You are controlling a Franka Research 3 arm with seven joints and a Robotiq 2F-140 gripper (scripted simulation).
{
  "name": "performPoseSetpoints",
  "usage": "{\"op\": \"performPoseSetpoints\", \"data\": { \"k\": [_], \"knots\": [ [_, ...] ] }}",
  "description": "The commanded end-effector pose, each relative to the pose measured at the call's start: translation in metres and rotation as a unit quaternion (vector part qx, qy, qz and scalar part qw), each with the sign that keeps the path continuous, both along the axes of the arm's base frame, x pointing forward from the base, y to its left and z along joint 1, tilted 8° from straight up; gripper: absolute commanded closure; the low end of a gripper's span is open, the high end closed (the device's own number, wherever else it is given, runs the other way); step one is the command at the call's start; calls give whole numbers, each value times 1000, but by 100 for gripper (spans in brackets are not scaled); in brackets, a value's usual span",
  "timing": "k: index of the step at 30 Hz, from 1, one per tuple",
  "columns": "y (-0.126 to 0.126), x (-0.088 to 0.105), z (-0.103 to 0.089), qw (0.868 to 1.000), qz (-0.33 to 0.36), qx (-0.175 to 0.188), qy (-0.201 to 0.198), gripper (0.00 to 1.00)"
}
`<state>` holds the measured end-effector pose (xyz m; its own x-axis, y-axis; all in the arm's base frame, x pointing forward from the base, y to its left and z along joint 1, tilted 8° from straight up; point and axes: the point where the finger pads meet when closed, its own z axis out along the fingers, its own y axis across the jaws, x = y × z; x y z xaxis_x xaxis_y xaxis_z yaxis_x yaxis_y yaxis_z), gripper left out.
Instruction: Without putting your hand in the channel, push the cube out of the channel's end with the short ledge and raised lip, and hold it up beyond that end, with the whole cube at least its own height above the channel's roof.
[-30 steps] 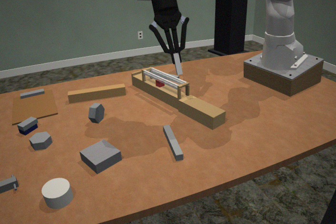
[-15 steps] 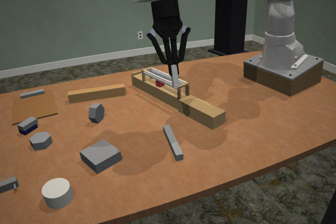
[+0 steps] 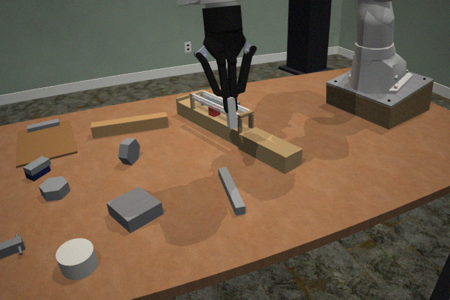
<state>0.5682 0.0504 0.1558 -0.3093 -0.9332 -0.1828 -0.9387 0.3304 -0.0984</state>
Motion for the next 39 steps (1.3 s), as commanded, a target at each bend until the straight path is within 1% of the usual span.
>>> {"op": "performPoseSetpoints", "data": {
  "k": [1,3,4,7,8,10,11,14,17,22,39],
  "knots": [
    [7,8,0,999,-40,-15,7,100],
    [7,8,0,999,-40,-15,7,100],
    [17,14,-2,999,-33,-26,9,100],
    [17,14,-2,999,-33,-26,9,100],
    [25,19,-3,999,-27,-36,10,100],
    [25,19,-3,999,-27,-36,10,100],
    [31,24,-4,999,-22,-45,10,100],
    [31,24,-4,999,-22,-45,10,100],
    [41,32,-6,998,-16,-58,9,100],
    [47,37,-7,998,-13,-68,7,100],
    [48,38,-8,997,-12,-70,7,100]
  ]
}}
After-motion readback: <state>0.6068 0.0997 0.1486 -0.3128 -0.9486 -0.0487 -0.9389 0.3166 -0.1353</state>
